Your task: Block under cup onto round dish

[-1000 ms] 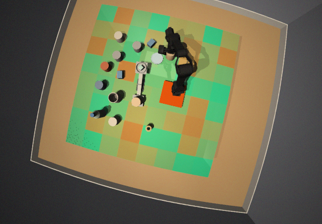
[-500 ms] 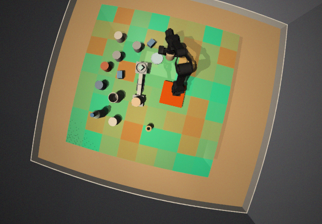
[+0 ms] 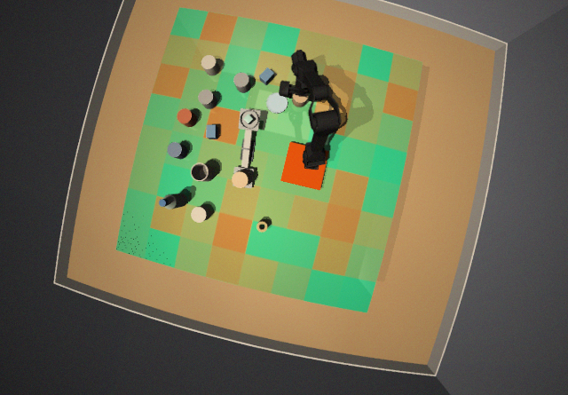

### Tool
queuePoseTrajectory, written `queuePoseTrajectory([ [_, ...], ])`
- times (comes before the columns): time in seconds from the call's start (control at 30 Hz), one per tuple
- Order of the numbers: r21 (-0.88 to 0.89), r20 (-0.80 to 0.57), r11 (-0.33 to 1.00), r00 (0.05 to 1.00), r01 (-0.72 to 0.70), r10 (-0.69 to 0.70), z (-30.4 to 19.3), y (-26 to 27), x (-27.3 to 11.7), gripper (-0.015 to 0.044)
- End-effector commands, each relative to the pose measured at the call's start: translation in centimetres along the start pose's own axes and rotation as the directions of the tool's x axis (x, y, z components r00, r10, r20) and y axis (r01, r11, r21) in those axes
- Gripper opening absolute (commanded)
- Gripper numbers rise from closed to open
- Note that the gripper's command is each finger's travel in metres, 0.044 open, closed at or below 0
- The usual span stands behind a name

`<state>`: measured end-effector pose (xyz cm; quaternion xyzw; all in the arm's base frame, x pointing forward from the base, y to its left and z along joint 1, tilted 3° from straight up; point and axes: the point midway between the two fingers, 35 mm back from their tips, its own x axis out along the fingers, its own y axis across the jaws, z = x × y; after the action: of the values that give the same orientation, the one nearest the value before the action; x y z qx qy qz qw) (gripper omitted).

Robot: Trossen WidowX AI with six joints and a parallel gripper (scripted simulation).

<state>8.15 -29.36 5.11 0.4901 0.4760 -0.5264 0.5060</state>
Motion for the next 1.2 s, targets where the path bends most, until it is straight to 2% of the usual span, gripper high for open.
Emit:
queuePoseTrajectory([
  [0.0,-0.001,0.016,1.0,1.0,-0.008,0.008,0.3,0.1,-3.1,0.044],
  [0.07,-0.002,0.016,1.0,1.0,-0.009,0.009,0.2,0.1,-4.9,0.044],
  [0.23,-0.003,0.016,1.0,1.0,-0.009,0.009,0.2,0.1,-5.1,0.044],
  [0.47,-0.078,0.093,0.996,0.995,-0.031,0.038,1.0,2.4,-6.2,0.026],
  [0.8,-0.358,0.092,0.934,0.994,-0.016,0.052,0.1,5.5,-6.9,0.026],
  [1.17,-0.677,0.07,0.736,0.996,0.005,0.057,-1.7,9.0,-7.5,0.026],
])
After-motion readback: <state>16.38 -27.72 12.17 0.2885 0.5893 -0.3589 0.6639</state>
